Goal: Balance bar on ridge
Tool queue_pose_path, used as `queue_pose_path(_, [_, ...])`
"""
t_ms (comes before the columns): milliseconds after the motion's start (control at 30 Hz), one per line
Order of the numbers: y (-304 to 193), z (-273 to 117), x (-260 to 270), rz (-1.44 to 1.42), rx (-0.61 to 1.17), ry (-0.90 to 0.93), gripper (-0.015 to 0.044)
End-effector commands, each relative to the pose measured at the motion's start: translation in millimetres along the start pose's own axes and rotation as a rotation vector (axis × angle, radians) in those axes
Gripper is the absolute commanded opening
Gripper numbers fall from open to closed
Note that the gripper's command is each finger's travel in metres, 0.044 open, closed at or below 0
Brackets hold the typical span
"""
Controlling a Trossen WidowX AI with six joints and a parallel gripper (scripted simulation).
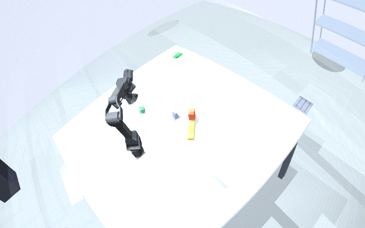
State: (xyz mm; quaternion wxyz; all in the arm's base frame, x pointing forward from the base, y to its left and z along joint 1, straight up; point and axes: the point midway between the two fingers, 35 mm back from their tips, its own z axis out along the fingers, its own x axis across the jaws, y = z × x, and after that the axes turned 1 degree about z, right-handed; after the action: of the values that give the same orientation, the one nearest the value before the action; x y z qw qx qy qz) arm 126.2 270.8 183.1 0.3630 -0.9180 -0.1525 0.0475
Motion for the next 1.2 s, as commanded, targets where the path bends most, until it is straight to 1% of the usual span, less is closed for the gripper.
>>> queue_pose_path(0, [8, -8, 16, 0.023, -0.031, 0.044, 0.0315])
queue_pose_path(633, [77, -62, 86, 0.277, -0.218, 0.231, 0.0315])
queue_pose_path(1167, [150, -119, 115, 0.515, -0.375, 0.343, 0.0315])
